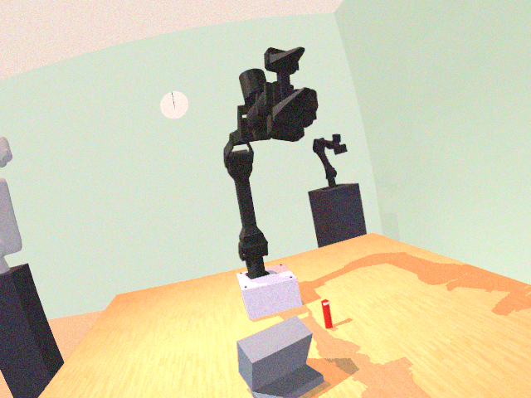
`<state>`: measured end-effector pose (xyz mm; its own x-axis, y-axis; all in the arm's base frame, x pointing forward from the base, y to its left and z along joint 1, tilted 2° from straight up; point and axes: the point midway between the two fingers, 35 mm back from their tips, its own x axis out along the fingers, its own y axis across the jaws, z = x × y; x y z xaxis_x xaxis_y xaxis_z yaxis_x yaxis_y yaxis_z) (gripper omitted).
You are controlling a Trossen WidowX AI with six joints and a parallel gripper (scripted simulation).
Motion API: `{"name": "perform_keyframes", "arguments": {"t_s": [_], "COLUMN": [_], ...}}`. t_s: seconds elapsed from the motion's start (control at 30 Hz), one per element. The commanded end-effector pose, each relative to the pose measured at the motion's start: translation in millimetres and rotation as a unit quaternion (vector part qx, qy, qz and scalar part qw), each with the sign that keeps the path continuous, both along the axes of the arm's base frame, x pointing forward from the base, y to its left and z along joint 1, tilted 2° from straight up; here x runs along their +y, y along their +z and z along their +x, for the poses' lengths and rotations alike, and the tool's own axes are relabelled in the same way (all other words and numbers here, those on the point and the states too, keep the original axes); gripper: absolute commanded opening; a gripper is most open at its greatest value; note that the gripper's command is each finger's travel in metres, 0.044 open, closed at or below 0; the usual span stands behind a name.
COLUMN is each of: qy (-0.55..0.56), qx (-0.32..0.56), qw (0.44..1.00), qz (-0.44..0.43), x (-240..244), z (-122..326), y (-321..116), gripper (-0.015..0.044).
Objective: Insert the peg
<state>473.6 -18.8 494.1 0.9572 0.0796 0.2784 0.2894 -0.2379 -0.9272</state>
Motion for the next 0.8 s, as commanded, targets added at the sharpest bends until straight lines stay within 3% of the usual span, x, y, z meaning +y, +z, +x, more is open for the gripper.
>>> {"name": "perform_keyframes", "arguments": {"t_s": [0.0, 0.4, 0.77], "qy": [0.000, 0.018, 0.018], "qx": [0.003, 0.218, 0.420], "qw": [1.000, 0.975, 0.904], "qz": [0.001, 0.051, 0.076], "x": [0.3, 27.0, 54.8], "z": [0.7, 25.8, 6.8], "y": [-1.8, -130.0, -253.6], "gripper": [0.0426, 0.0440, 0.0440]}}
